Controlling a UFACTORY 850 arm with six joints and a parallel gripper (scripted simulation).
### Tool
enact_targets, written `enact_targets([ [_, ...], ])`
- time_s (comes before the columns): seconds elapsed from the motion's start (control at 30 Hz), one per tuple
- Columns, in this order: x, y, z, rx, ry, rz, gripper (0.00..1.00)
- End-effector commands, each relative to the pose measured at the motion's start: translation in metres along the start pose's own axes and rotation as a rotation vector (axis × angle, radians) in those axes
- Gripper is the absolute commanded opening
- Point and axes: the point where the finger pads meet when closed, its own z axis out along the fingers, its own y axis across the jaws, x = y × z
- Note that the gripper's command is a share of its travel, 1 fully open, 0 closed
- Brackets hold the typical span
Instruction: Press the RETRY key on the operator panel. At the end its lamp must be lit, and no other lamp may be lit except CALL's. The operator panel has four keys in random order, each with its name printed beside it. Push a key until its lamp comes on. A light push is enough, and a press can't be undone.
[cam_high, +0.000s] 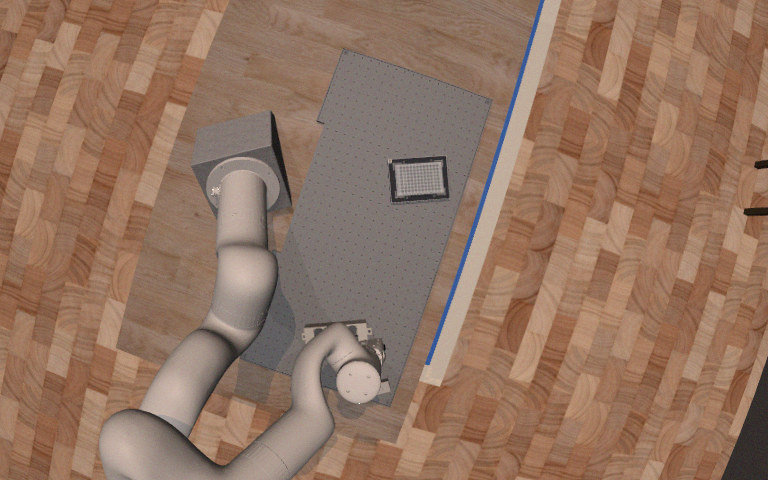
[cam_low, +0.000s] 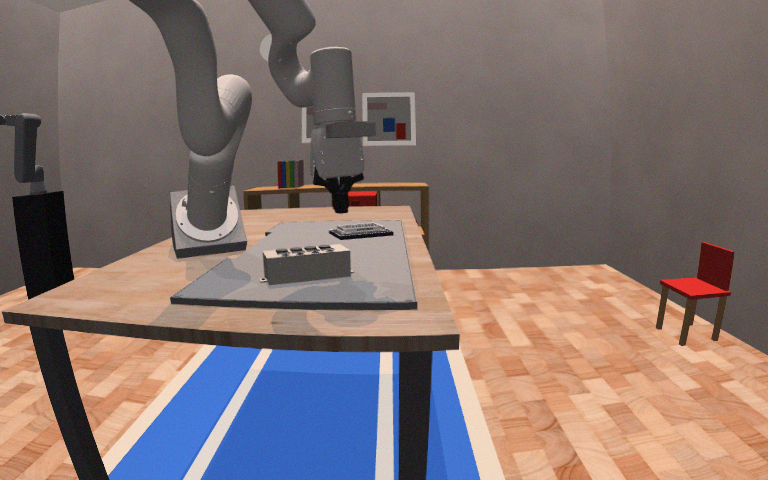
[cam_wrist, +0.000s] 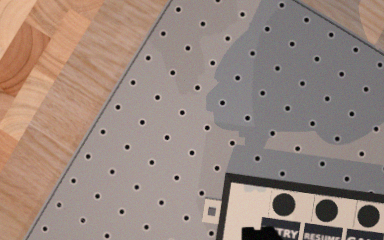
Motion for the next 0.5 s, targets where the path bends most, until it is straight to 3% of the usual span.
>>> enact_targets([
  [0.0, -0.005, 0.013, -0.001, -0.009, -0.009, 0.033, 0.00],
  [0.47, -0.036, 0.064, 0.003, -0.046, -0.038, 0.150, 0.00],
])
